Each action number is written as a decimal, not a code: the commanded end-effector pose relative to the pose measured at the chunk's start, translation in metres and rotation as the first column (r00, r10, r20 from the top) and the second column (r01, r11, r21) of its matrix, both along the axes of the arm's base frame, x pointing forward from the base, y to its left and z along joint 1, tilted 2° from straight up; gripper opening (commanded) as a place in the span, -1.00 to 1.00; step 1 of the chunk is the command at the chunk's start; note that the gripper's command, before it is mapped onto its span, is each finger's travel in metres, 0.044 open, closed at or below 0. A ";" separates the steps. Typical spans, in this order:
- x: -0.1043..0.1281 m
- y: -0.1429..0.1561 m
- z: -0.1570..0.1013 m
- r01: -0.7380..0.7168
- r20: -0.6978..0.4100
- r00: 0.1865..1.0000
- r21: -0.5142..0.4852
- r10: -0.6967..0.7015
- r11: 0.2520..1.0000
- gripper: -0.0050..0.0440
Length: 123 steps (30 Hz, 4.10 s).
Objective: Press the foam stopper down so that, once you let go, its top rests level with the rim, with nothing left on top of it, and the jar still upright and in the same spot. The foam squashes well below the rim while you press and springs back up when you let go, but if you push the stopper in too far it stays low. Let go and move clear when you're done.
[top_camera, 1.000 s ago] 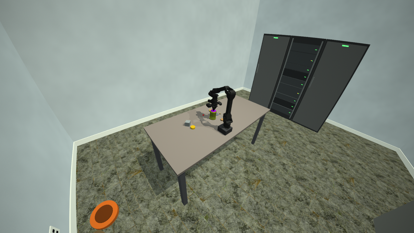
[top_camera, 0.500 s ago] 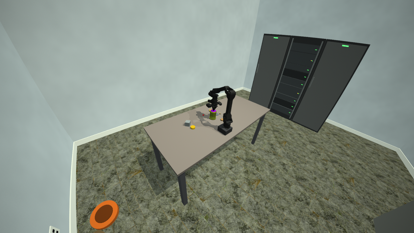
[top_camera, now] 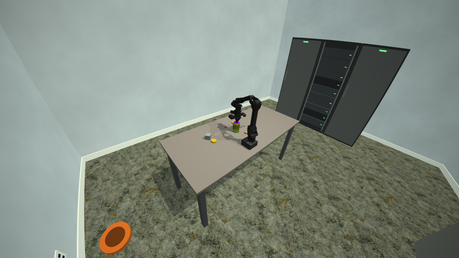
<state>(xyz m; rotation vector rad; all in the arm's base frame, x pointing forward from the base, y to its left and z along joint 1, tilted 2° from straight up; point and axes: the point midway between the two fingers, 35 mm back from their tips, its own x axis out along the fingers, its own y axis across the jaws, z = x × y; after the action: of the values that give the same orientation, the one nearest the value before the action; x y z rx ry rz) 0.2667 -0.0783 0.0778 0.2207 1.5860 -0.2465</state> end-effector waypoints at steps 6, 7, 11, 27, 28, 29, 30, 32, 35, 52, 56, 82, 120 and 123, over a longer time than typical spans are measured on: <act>0.001 -0.001 0.004 -0.001 0.015 1.000 -0.007 0.002 1.000 -0.80; 0.001 -0.001 0.004 -0.001 0.015 1.000 -0.007 0.002 1.000 -0.80; 0.001 -0.001 0.004 -0.001 0.015 1.000 -0.007 0.002 1.000 -0.80; 0.001 -0.001 0.002 -0.001 0.015 1.000 -0.007 0.002 1.000 -0.80; 0.001 -0.001 0.002 -0.001 0.015 1.000 -0.007 0.002 1.000 -0.80; 0.001 -0.001 0.002 -0.001 0.015 1.000 -0.007 0.002 1.000 -0.80; 0.001 -0.001 0.002 -0.001 0.015 1.000 -0.007 0.002 1.000 -0.80; 0.001 -0.001 0.002 -0.001 0.015 1.000 -0.007 0.002 1.000 -0.80; 0.001 -0.001 0.002 -0.001 0.015 1.000 -0.007 0.002 1.000 -0.80; 0.000 -0.001 0.001 -0.001 0.015 1.000 -0.007 0.002 1.000 -0.80; 0.000 -0.001 0.000 -0.001 0.015 1.000 -0.007 0.002 1.000 -0.80; 0.000 -0.001 -0.001 -0.001 0.015 1.000 -0.007 0.002 1.000 -0.80; 0.006 -0.002 0.028 -0.001 0.016 1.000 -0.007 0.002 1.000 -0.80; 0.007 -0.001 0.062 -0.001 0.016 1.000 -0.007 0.002 1.000 -0.80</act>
<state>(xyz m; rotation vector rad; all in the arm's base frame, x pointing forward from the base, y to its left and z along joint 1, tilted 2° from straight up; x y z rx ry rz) 0.2650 -0.0777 0.0969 0.2240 1.6195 -0.2432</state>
